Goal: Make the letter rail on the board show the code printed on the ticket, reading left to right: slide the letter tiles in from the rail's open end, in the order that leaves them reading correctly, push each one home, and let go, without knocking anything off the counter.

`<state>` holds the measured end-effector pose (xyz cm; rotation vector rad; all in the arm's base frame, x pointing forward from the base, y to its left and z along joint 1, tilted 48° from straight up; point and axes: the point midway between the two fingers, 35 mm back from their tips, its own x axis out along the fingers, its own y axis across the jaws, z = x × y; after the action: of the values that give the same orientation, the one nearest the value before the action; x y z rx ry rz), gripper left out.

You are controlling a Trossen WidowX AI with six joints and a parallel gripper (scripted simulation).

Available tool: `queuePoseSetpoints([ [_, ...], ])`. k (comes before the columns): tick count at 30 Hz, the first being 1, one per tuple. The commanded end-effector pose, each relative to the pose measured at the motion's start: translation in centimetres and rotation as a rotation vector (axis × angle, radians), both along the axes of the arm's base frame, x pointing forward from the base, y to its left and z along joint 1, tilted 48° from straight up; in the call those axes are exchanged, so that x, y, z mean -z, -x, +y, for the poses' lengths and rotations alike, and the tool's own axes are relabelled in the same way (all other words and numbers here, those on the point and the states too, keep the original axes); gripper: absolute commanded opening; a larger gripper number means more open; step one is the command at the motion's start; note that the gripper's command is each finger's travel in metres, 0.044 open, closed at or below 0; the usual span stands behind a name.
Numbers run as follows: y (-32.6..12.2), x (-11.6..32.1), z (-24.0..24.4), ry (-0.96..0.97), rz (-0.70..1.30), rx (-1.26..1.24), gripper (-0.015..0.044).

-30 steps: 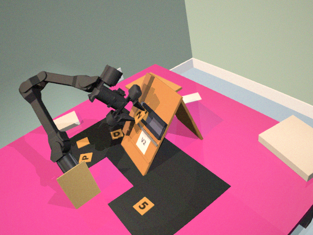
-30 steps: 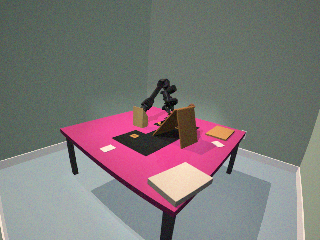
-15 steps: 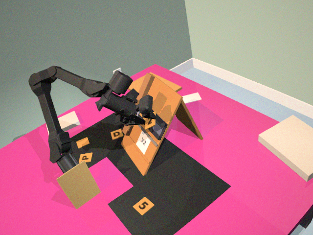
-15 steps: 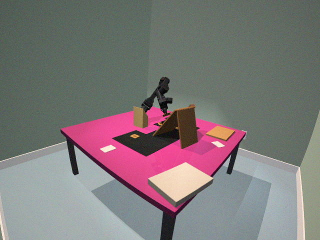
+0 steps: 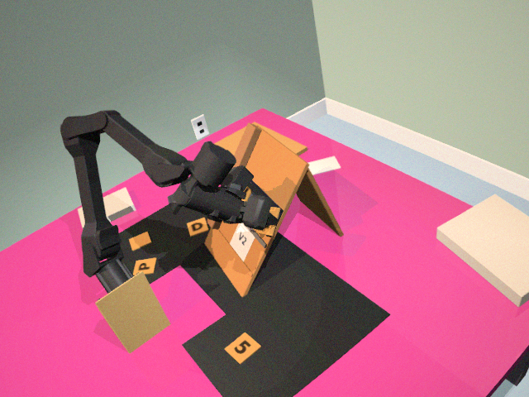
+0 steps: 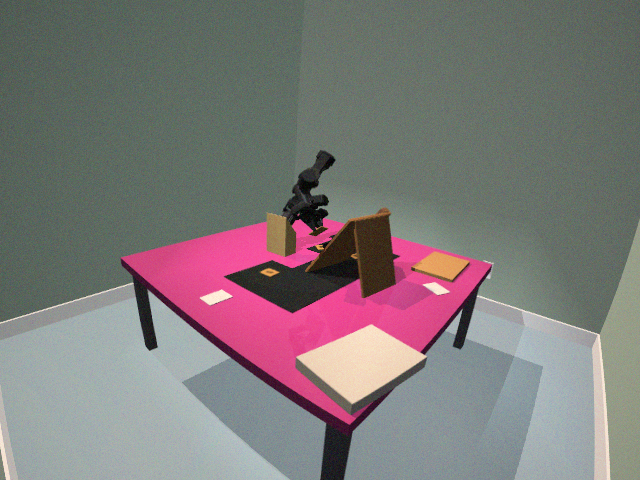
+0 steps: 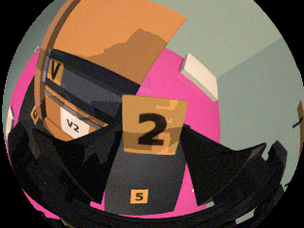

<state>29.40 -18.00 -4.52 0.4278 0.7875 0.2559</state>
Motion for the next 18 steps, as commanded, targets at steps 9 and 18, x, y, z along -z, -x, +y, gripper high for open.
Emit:
queuePoseSetpoints([
  [9,2.1,3.9,-2.7,-0.234,0.029,0.224,0.0],
  [18,2.9,5.7,-3.4,-0.329,0.038,0.309,0.0],
])
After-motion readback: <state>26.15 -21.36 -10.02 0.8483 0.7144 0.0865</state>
